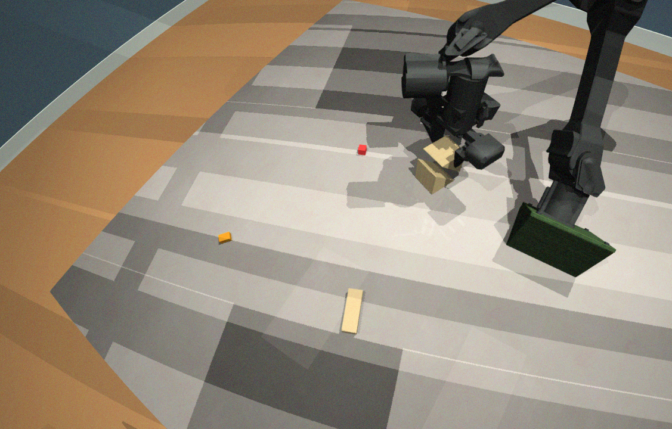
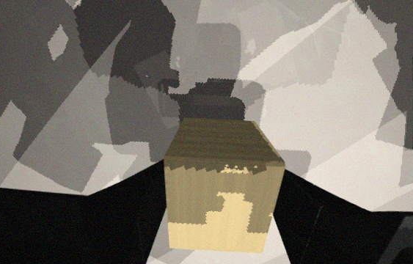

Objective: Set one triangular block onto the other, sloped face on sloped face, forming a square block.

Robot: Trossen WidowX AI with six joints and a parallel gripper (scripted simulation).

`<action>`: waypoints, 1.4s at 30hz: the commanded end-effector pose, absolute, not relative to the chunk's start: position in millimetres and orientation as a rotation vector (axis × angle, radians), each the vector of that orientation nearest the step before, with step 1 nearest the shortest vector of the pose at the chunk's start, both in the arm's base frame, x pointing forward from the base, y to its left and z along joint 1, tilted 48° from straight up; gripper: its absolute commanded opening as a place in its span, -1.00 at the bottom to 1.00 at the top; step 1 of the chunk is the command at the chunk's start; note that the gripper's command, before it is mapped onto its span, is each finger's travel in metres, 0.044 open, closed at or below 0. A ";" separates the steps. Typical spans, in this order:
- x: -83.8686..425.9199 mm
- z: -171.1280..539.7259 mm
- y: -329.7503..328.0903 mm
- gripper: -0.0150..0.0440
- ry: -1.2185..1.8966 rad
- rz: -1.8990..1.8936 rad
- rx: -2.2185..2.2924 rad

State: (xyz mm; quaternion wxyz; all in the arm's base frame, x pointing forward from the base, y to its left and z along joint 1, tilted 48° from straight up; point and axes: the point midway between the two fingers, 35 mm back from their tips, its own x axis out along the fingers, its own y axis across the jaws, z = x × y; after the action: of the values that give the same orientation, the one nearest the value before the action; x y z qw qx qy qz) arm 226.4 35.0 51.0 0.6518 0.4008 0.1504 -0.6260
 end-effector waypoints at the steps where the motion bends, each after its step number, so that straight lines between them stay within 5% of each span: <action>1: 227.0 49.2 34.0 -0.49 0.342 -1.418 0.905; 42: 232.1 31.0 25.7 -0.49 0.342 -1.418 0.903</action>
State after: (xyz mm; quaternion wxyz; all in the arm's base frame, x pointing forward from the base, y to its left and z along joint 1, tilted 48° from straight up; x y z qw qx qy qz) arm 231.9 26.0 31.2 0.6520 0.4000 0.1505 -0.6262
